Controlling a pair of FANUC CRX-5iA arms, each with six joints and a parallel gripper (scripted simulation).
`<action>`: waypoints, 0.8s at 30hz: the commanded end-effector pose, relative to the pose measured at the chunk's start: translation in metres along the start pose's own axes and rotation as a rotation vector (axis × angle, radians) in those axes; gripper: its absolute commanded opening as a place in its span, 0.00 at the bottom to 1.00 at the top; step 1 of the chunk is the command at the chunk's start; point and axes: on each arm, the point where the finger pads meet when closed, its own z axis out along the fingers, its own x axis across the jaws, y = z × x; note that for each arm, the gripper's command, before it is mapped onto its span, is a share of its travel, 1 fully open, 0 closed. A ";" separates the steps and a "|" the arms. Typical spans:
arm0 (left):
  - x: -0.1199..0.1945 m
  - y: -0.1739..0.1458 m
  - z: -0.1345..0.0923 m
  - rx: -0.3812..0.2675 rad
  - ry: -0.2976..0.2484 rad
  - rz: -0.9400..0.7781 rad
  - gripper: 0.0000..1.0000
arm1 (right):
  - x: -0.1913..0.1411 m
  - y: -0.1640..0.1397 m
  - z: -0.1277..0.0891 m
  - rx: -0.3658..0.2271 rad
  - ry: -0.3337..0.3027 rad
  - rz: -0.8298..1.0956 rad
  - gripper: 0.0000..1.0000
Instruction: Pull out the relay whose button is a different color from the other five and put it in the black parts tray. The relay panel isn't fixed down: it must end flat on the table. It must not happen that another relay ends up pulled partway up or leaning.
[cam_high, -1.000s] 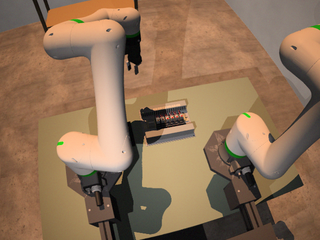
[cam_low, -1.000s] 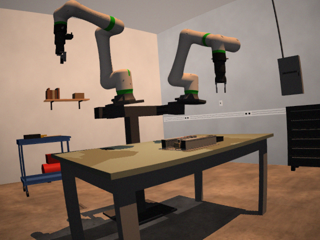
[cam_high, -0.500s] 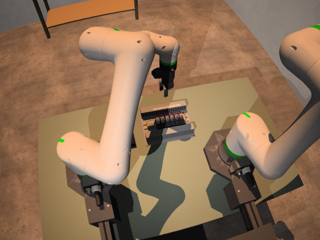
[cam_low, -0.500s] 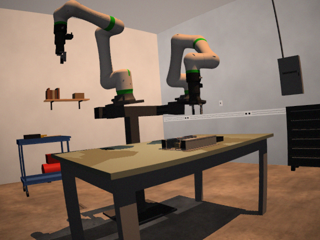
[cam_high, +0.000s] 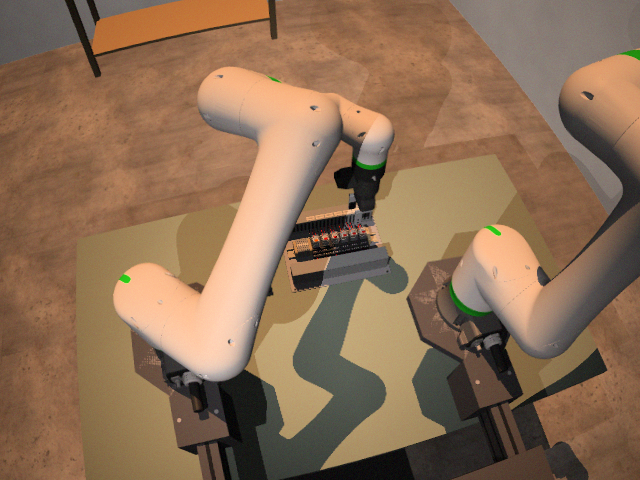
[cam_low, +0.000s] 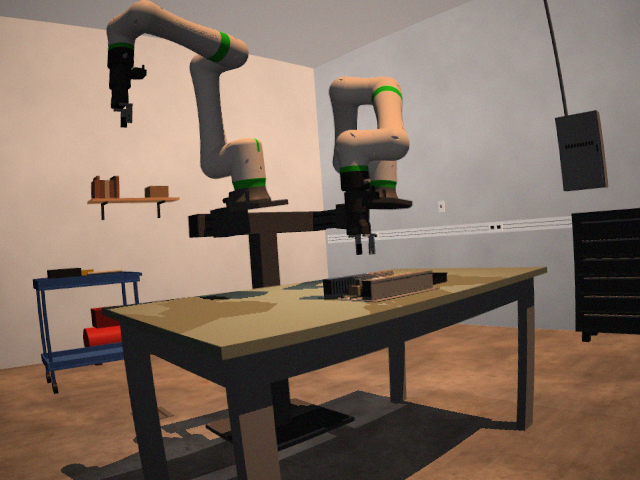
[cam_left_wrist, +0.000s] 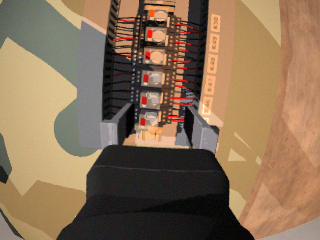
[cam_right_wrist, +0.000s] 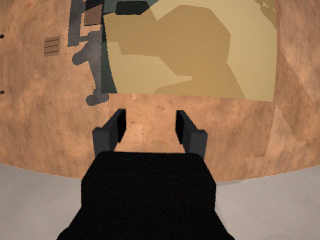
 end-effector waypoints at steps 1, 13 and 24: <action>-0.005 0.005 0.004 -0.002 0.002 0.015 0.98 | 0.000 0.000 -0.001 -0.002 0.000 0.000 1.00; -0.012 0.009 0.010 -0.001 0.003 0.035 0.98 | 0.000 0.000 -0.001 -0.002 0.000 0.000 1.00; -0.012 0.009 0.010 -0.001 0.003 0.035 0.98 | 0.000 0.000 -0.001 -0.002 0.000 0.000 1.00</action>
